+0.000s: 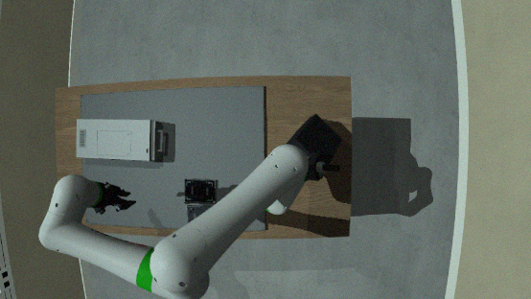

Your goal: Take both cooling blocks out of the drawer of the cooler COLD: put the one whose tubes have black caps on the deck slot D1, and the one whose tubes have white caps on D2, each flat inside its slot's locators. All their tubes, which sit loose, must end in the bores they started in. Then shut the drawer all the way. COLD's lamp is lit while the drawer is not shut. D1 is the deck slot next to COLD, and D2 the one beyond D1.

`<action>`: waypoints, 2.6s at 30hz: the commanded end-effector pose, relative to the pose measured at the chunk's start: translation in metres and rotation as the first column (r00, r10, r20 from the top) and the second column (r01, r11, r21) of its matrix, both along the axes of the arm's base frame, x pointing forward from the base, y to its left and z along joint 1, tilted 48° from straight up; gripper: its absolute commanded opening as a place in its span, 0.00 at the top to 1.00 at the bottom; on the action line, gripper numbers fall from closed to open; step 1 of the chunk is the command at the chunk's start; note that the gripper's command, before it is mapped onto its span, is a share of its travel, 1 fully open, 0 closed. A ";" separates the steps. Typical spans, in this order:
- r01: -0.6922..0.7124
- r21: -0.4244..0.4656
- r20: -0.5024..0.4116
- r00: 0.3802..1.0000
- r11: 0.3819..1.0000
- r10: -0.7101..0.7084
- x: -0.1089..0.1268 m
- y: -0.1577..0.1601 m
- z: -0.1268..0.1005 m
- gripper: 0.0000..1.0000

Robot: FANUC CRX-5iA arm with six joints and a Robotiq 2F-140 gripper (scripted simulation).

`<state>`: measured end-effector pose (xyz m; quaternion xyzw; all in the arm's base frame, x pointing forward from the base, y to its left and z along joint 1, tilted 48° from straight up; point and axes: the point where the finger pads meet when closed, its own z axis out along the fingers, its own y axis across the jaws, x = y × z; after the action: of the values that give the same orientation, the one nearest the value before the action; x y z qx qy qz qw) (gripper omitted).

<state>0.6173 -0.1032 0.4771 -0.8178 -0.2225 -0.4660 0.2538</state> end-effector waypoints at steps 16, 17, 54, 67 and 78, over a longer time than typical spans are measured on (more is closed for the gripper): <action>0.101 0.018 -0.109 0.989 0.995 -0.099 -0.047 -0.030 -0.033 0.65; 0.101 0.018 -0.109 0.989 0.995 -0.099 -0.050 -0.032 -0.035 0.65; 0.266 0.039 -0.287 0.926 0.963 -0.244 -0.155 -0.065 -0.107 0.65; 0.319 0.045 -0.345 0.894 0.947 -0.285 -0.192 -0.069 -0.131 0.65; 0.372 0.050 -0.402 0.857 0.927 -0.322 -0.221 -0.070 -0.152 0.65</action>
<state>0.4016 -0.1726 0.3285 -0.9023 0.0143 -0.3461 0.2566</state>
